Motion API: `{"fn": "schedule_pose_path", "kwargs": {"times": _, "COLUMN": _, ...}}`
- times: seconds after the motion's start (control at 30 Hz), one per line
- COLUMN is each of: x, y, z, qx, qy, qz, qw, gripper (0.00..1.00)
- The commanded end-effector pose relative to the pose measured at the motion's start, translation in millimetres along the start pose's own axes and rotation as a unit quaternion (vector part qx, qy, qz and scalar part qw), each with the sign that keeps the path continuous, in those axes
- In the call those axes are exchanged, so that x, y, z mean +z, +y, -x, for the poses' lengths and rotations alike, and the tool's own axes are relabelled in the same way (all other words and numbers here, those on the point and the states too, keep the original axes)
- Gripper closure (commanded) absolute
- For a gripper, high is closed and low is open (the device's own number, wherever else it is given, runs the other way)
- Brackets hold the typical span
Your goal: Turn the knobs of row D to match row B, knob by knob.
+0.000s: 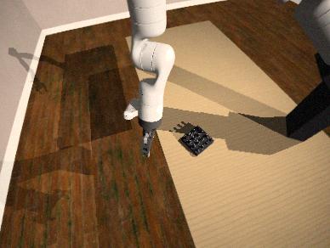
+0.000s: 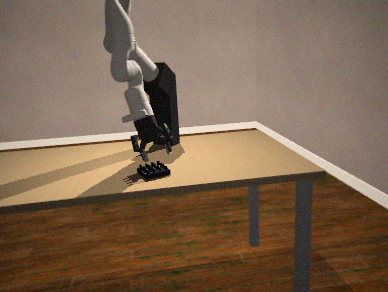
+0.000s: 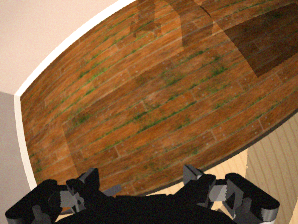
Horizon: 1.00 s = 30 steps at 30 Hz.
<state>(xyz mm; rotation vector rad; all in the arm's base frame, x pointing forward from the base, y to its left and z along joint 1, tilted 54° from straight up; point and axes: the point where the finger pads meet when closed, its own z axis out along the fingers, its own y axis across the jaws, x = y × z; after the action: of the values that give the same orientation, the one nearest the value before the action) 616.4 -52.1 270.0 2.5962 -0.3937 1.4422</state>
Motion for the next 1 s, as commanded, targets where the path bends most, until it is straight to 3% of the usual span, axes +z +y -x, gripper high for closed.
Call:
{"fn": "schedule_pose_path", "kwargs": {"times": 0.0, "x": 0.2, "y": -1, "z": 1, "qx": -0.001, "qy": 0.000, "qz": 0.000, "qw": 1.000, "gripper": 0.00}}
{"fn": "schedule_pose_path", "kwargs": {"times": 0.97, "x": 8.9, "y": -1, "z": 37, "qx": 0.059, "qy": -0.011, "qz": 0.016, "qw": 0.998, "gripper": 0.00}}
